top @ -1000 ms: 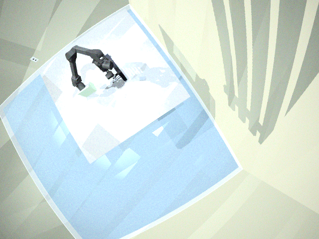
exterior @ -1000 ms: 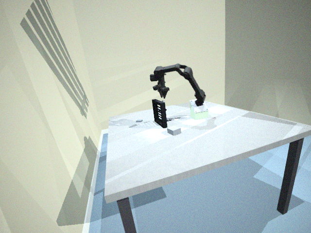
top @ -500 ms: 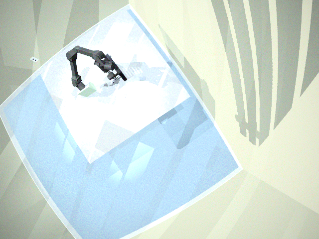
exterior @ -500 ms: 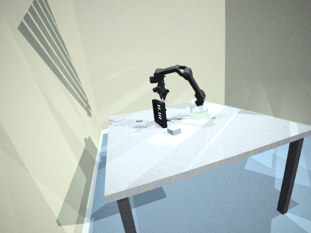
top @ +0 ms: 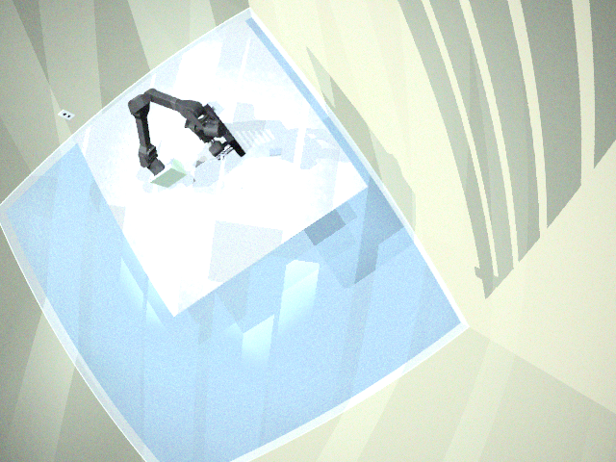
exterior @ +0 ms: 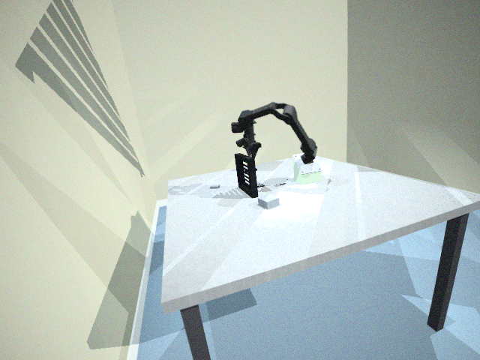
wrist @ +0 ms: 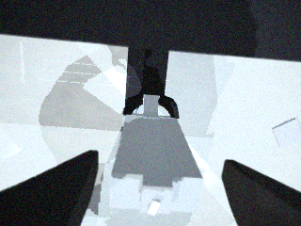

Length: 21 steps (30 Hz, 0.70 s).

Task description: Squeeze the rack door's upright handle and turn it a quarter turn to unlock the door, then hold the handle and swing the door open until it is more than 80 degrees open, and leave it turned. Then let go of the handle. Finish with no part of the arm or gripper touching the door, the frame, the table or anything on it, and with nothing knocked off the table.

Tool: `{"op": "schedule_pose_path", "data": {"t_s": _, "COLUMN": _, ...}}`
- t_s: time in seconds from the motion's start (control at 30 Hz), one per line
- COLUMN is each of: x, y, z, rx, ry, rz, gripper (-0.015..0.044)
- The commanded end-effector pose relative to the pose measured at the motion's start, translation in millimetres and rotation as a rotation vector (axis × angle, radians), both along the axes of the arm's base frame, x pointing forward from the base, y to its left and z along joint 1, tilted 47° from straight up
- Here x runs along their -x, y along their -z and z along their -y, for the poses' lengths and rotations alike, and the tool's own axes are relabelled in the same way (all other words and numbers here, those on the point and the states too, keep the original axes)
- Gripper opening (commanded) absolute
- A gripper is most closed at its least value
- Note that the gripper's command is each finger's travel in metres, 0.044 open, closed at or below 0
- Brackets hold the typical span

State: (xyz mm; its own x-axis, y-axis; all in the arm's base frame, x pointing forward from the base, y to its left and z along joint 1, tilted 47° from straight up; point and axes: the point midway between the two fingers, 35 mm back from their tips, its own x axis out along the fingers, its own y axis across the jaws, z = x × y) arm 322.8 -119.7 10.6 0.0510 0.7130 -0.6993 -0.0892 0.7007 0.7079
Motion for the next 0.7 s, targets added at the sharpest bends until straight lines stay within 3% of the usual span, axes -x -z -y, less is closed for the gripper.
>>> {"op": "schedule_pose_path", "data": {"t_s": 0.0, "x": 0.9, "y": 5.8, "z": -8.5, "rx": -0.007, "ry": 0.000, "rz": -0.005, "gripper": 0.0287}}
{"op": "schedule_pose_path", "data": {"t_s": 0.4, "x": 1.6, "y": 16.9, "z": -21.4, "rx": -0.009, "ry": 0.000, "rz": -0.005, "gripper": 0.0287}}
{"op": "schedule_pose_path", "data": {"t_s": 0.67, "x": 1.6, "y": 16.9, "z": -21.4, "rx": -0.009, "ry": 0.000, "rz": -0.005, "gripper": 0.0096}}
